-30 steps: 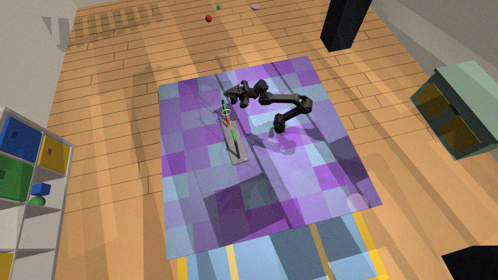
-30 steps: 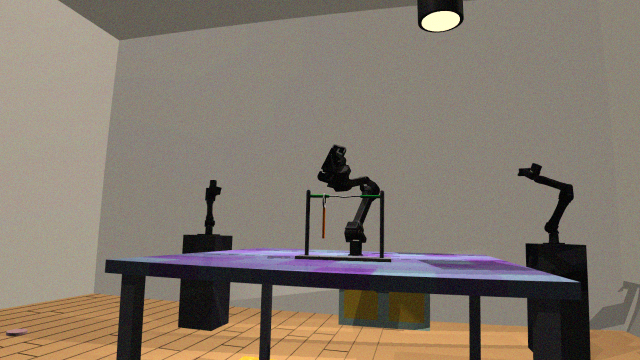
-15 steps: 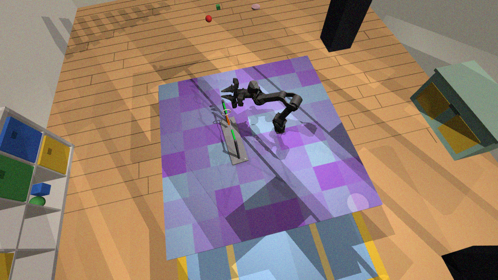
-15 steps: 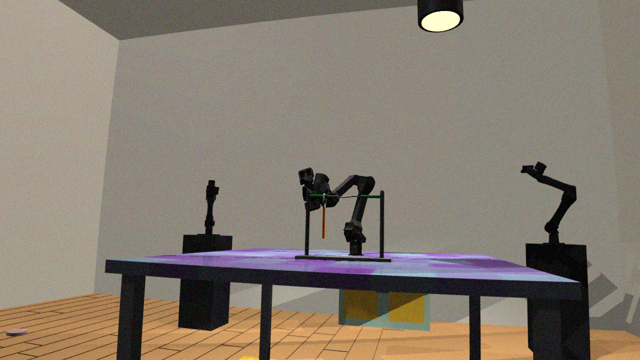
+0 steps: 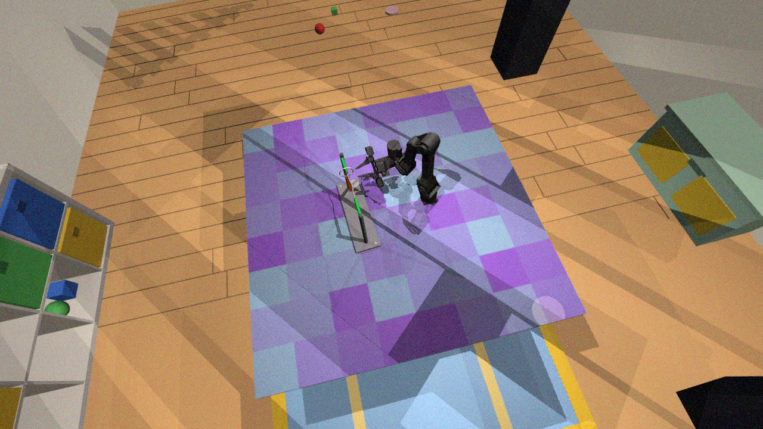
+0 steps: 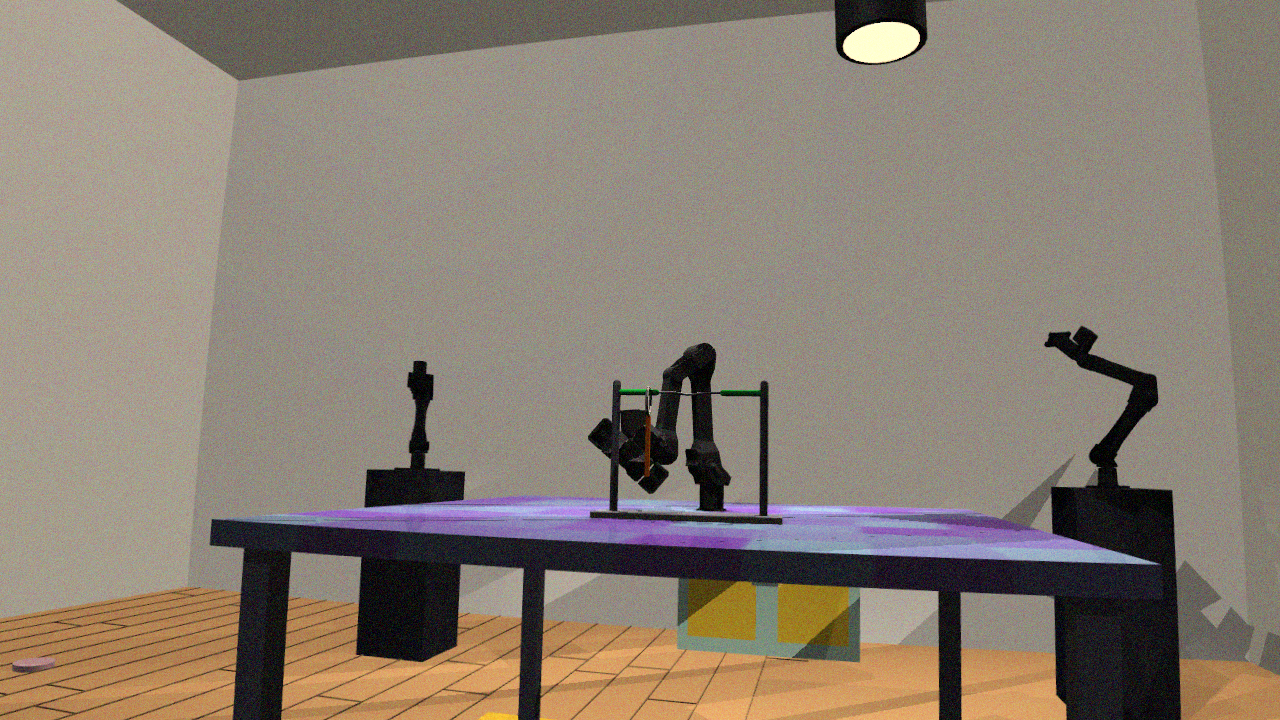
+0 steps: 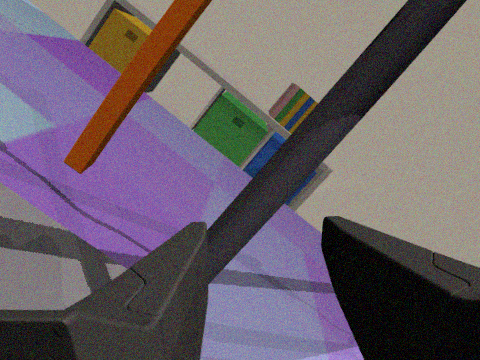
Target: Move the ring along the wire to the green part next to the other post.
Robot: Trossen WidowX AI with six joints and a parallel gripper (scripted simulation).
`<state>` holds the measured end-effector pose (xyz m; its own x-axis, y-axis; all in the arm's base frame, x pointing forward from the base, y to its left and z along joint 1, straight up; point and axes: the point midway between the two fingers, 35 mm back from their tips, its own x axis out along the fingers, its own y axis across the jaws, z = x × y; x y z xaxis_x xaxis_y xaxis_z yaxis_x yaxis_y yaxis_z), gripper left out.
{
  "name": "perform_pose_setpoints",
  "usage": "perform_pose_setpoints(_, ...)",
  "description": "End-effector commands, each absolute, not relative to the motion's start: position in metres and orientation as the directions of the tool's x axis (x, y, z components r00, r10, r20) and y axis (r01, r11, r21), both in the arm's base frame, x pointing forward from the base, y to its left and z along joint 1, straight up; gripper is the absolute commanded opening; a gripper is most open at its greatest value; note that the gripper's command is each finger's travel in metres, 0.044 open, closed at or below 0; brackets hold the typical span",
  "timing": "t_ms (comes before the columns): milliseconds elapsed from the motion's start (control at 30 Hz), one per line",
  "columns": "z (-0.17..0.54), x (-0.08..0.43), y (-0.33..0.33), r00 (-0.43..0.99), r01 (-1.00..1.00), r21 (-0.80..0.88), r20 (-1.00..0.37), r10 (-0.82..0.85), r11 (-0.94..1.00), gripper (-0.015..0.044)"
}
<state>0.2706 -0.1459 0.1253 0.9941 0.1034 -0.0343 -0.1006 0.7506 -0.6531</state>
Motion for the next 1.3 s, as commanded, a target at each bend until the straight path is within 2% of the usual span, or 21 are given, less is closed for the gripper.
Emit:
perform_pose_setpoints(0,0.093,0.248,-0.122,0.983,-0.18,-0.497,-0.073,0.166,0.849,0.016)
perform_pose_setpoints(167,0.073,0.223,-0.094,0.97,-0.244,-0.308,-0.088,0.228,0.92,0.016)
perform_pose_setpoints(400,0.073,0.224,-0.093,0.97,-0.243,-0.293,-0.091,0.226,0.924,0.016)
perform_pose_setpoints(1267,0.118,0.273,-0.086,0.984,-0.077,-0.017,-0.161,0.074,0.997,0.016)
